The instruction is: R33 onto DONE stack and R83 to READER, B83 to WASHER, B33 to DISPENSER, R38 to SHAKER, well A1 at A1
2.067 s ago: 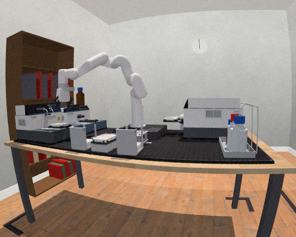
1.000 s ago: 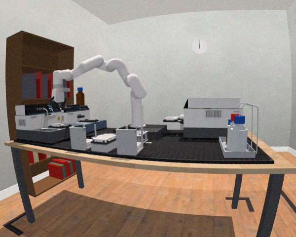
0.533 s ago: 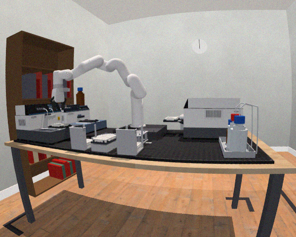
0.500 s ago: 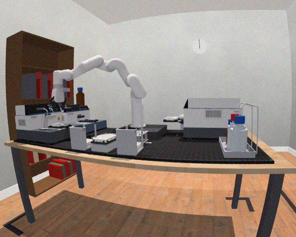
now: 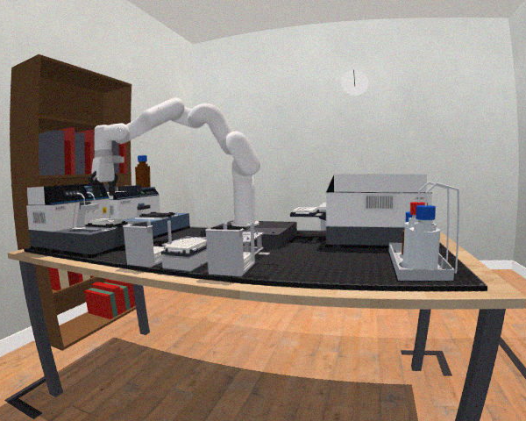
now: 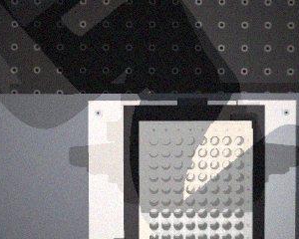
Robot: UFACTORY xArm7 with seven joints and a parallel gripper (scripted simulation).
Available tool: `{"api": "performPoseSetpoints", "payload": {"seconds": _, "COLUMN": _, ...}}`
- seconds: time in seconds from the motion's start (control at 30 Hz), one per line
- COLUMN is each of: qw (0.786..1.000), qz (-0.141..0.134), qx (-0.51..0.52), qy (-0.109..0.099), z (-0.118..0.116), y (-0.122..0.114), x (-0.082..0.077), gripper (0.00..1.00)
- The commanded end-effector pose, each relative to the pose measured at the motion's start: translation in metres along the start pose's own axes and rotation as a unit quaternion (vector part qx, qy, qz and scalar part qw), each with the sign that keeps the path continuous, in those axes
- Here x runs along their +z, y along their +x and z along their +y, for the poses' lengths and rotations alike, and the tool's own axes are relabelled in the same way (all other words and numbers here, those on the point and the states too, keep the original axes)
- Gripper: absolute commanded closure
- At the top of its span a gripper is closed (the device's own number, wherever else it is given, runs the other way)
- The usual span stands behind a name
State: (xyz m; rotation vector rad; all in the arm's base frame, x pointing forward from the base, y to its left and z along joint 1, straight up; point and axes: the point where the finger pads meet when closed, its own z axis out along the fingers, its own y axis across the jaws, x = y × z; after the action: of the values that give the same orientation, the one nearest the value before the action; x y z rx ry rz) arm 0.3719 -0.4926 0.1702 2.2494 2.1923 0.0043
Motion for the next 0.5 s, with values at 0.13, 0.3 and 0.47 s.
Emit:
{"api": "performPoseSetpoints", "payload": {"seconds": 0.13, "qw": 1.0, "qz": -0.002, "qx": 0.0, "qy": -0.002, "z": 0.001, "y": -0.001, "x": 0.003, "gripper": 0.0}}
{"api": "performPoseSetpoints", "payload": {"seconds": 0.3, "qw": 1.0, "qz": -0.002, "qx": 0.0, "qy": -0.002, "z": 0.001, "y": -0.001, "x": 0.01, "gripper": 0.0}}
{"api": "performPoseSetpoints", "payload": {"seconds": 0.47, "qw": 1.0, "qz": -0.002, "qx": 0.0, "qy": -0.002, "z": 0.001, "y": -0.001, "x": 0.016, "gripper": 0.0}}
